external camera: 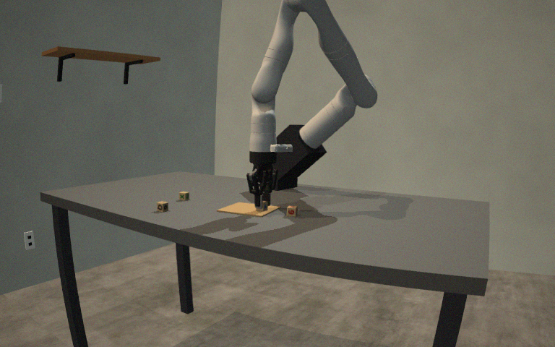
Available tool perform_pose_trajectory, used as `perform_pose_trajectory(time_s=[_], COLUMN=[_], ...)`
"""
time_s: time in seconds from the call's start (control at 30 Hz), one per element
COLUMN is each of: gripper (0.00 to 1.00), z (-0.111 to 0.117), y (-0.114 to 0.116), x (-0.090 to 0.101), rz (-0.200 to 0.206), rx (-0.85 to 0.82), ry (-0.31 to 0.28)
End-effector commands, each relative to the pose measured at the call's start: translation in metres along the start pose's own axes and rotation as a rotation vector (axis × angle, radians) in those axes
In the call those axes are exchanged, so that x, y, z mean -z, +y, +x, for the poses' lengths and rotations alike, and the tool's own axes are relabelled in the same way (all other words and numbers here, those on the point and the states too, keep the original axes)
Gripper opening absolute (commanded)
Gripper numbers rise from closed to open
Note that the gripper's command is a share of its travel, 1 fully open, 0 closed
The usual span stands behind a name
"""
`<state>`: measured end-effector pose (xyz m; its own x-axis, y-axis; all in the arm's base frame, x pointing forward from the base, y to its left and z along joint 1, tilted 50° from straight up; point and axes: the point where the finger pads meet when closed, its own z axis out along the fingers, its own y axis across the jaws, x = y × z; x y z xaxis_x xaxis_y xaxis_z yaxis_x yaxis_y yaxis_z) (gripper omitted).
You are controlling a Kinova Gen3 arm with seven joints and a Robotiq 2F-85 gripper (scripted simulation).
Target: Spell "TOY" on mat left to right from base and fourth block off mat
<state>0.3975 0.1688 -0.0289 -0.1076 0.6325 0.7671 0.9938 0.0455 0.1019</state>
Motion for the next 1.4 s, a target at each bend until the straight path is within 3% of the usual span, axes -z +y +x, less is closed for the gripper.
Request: perform_pose_trajectory(time_s=[0.0, 0.13, 0.5, 0.8, 0.83, 1.37], gripper=[0.41, 0.41, 0.41, 0.41, 1.0, 1.0], z=[-0.002, -0.002, -0.001, -0.001, -0.001, -0.001], y=[0.003, 0.003, 0.003, 0.003, 0.003, 0.003], x=[0.014, 0.024, 0.076, 0.083, 0.083, 0.083], rz=[-0.01, -0.01, -0.01, -0.01, -0.01, -0.01], rx=[0.002, 0.002, 0.002, 0.002, 0.002, 0.002], ry=[-0.008, -0.008, -0.008, -0.008, -0.008, -0.008])
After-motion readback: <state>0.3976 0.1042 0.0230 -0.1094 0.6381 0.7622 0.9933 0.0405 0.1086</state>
